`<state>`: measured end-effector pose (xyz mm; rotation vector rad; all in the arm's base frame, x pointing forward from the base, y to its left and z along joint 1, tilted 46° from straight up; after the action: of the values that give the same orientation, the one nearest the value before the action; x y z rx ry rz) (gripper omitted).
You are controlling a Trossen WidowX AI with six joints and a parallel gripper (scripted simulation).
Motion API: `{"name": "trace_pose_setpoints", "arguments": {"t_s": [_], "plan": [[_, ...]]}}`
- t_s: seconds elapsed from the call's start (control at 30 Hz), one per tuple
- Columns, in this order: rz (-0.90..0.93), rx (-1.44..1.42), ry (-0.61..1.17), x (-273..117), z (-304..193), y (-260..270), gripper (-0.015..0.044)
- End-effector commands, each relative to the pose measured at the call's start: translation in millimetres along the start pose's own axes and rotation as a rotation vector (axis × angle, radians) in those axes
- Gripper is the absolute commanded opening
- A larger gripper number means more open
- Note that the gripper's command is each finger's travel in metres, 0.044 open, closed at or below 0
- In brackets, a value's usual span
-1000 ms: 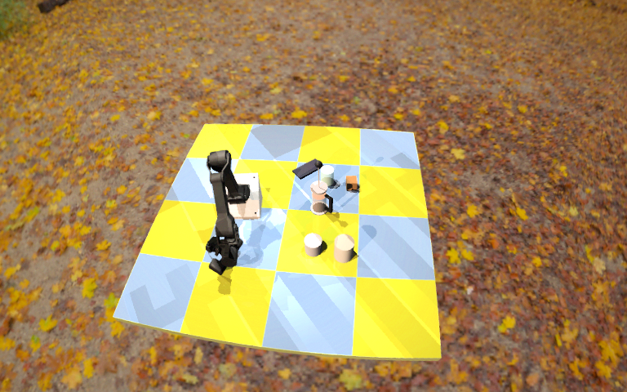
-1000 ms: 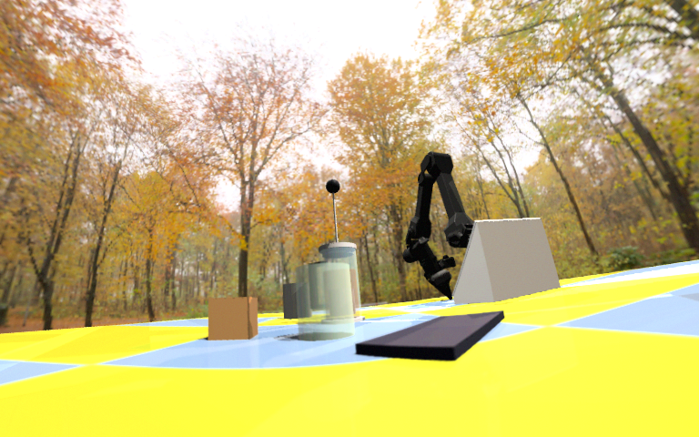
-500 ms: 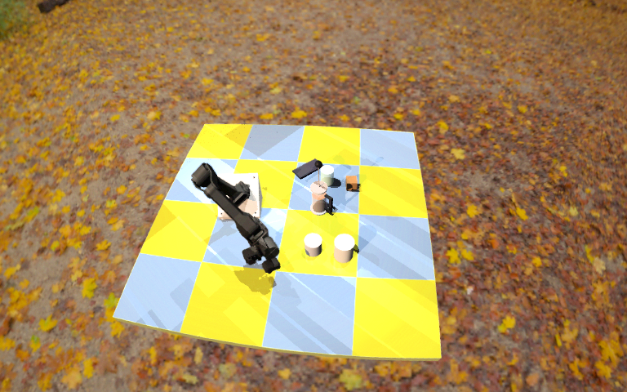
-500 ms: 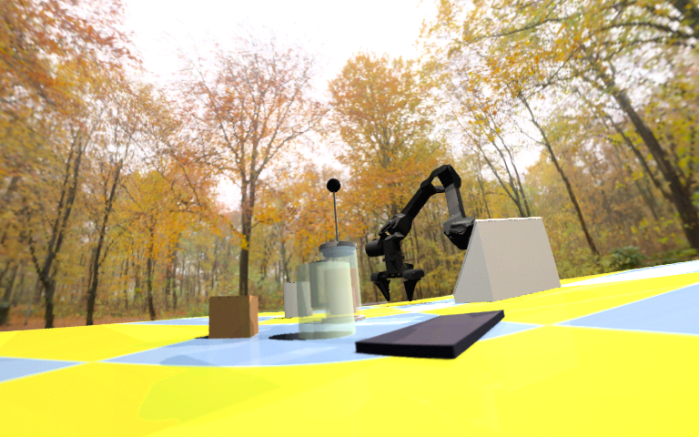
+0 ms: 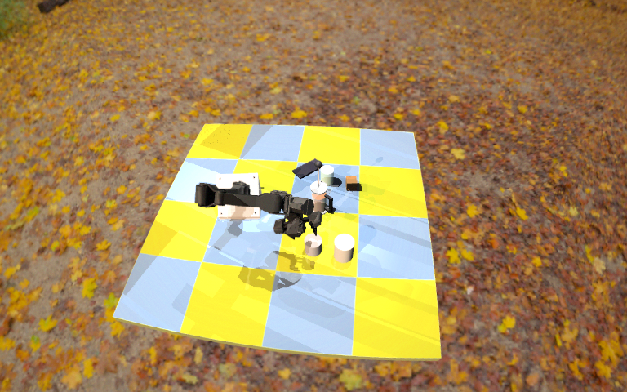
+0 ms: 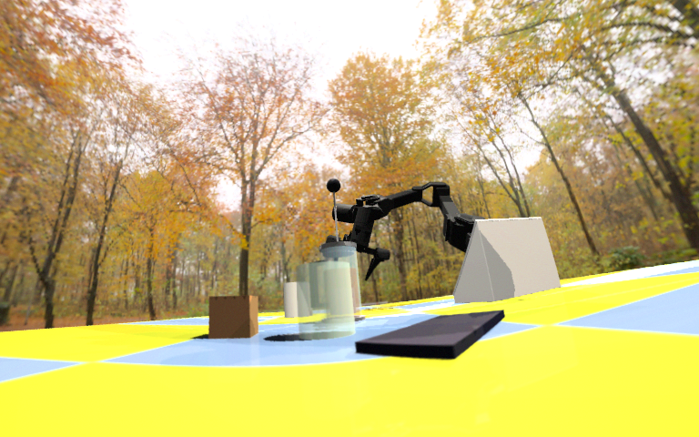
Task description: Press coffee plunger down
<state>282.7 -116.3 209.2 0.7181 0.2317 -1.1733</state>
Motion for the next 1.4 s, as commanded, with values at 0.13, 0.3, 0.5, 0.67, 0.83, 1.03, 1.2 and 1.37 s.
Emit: {"name": "trace_pose_setpoints", "arguments": {"t_s": [0.13,0.3,0.5,0.67,0.83,1.03,1.2,1.37], "plan": [[0.240,-0.509,0.012,-71,-75,55,0.0440],[0.410,-0.784,-0.028,-127,-121,69,0.0440],[0.532,-0.956,-0.064,-167,-150,70,0.0440],[0.637,-1.226,-0.192,-215,-181,57,0.0440],[0.725,-1.427,-0.327,-256,-203,41,0.0440],[0.724,-1.427,-0.324,-232,-206,33,0.0440],[0.725,-1.425,-0.328,-200,-209,21,0.0440],[0.725,-1.425,-0.328,-199,-209,21,0.0440]]}}
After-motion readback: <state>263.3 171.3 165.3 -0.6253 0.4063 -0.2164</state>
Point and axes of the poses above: the point midway between the two fingers, 35 mm back from their tips, its own x axis out along the fingers, its own y axis across the jaws, z = x × y, the point moved 1 cm from there along -x, back along the fingers, and after that the axes turned 9 degrees about x, right-handed, at the moved point
